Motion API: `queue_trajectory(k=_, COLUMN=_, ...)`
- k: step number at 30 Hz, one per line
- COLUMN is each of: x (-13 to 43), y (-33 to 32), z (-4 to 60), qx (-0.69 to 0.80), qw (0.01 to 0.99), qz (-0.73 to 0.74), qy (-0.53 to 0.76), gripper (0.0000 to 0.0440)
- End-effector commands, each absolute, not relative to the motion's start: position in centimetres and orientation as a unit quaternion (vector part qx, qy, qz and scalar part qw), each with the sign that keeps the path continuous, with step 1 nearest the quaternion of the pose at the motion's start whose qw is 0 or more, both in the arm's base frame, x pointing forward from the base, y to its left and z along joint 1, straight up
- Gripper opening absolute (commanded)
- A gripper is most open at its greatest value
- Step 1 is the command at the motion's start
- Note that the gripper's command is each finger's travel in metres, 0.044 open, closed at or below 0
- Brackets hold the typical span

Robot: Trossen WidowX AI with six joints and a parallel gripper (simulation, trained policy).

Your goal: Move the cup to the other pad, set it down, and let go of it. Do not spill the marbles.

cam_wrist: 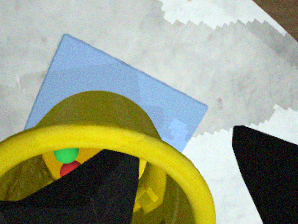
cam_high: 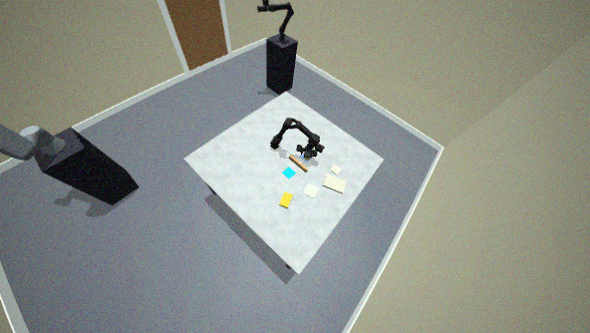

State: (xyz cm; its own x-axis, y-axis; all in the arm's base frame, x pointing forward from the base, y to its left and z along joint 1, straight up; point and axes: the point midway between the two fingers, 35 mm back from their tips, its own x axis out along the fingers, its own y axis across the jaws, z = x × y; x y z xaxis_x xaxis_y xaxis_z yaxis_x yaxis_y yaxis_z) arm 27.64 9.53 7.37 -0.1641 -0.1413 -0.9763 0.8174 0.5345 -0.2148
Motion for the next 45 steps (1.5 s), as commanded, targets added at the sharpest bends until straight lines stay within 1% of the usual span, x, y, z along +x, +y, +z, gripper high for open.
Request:
queue_trajectory(k=1, x=27.6, y=9.3, z=6.6, qx=0.255, qw=0.597, qz=-0.399, qy=0.648, gripper=0.0156)
queue_trajectory(k=6, x=27.5, y=8.9, z=6.4, qx=0.248, qw=0.605, qz=-0.389, qy=0.648, gripper=0.0033)
queue_trajectory(k=7, x=27.5, y=8.9, z=6.5, qx=0.247, qw=0.607, qz=-0.388, qy=0.648, gripper=0.0011)
queue_trajectory(k=8, x=27.5, y=8.8, z=6.6, qx=0.247, qw=0.608, qz=-0.387, qy=0.648, gripper=0.0)
queue_trajectory(k=17, x=27.2, y=8.3, z=8.4, qx=0.264, qw=0.61, qz=-0.384, qy=0.641, gripper=0.0)
queue_trajectory(k=28, x=27.1, y=6.9, z=12.4, qx=0.314, qw=0.609, qz=-0.39, qy=0.615, gripper=0.0007)
queue_trajectory(k=45, x=28.8, y=3.6, z=16.4, qx=0.388, qw=0.614, qz=-0.408, qy=0.553, gripper=0.0)
